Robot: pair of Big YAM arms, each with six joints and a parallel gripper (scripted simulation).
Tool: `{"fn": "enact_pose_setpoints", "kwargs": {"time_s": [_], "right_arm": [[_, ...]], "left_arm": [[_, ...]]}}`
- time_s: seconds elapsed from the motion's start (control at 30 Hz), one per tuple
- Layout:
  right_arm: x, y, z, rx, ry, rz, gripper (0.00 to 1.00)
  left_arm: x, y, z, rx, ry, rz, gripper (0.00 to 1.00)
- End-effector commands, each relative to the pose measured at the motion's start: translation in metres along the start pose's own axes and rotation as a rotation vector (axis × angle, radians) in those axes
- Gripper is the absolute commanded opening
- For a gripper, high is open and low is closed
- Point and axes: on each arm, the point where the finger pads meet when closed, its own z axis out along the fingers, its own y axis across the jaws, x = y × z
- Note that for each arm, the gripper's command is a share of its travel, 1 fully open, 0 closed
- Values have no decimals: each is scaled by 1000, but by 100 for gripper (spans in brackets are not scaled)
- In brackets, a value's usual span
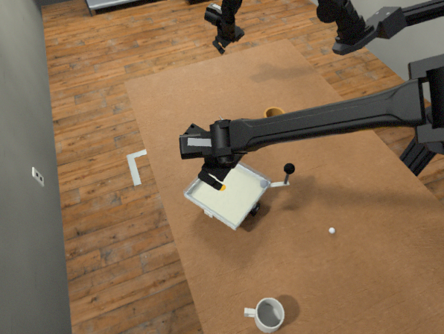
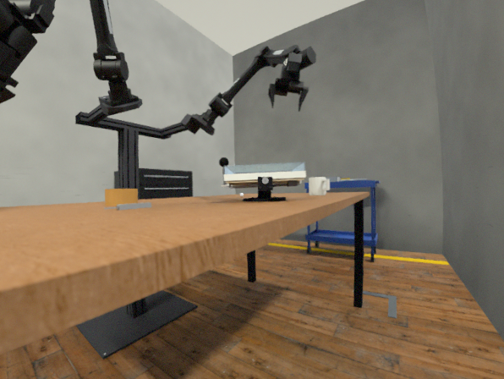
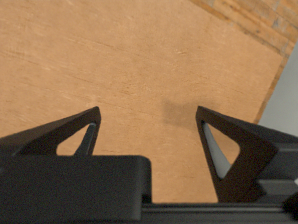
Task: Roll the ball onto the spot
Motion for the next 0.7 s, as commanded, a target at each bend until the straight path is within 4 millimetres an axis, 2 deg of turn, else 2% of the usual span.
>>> {"fn": "enact_pose_setpoints", "kwargs": {"time_s": [0.0, 0.17, 0.3, 0.4, 0.53, 0.6, 0.67], "right_arm": [[-4, 0, -2, -2, -8, 3, 100], [-6, -1, -3, -2, -12, 6, 100], [-21, -9, -7, -3, -36, 20, 100], [-45, -23, -14, -2, -75, 41, 100], [-92, -53, -34, 3, -160, 79, 100], [-92, -53, -34, 3, -160, 79, 100], [-121, -74, -50, 9, -217, 100, 100]], "left_arm": [[-3, 2, -5, -6, -10, 0, 100], [-8, 8, -10, -16, -22, -7, 100], [-8, 8, -10, -16, -22, -7, 100], [-8, 8, -10, -16, -22, -7, 100], [-8, 8, -10, -16, -22, -7, 100], [-8, 8, -10, -16, -22, -7, 100], [-8, 8, -10, -16, -22, -7, 100]]}}
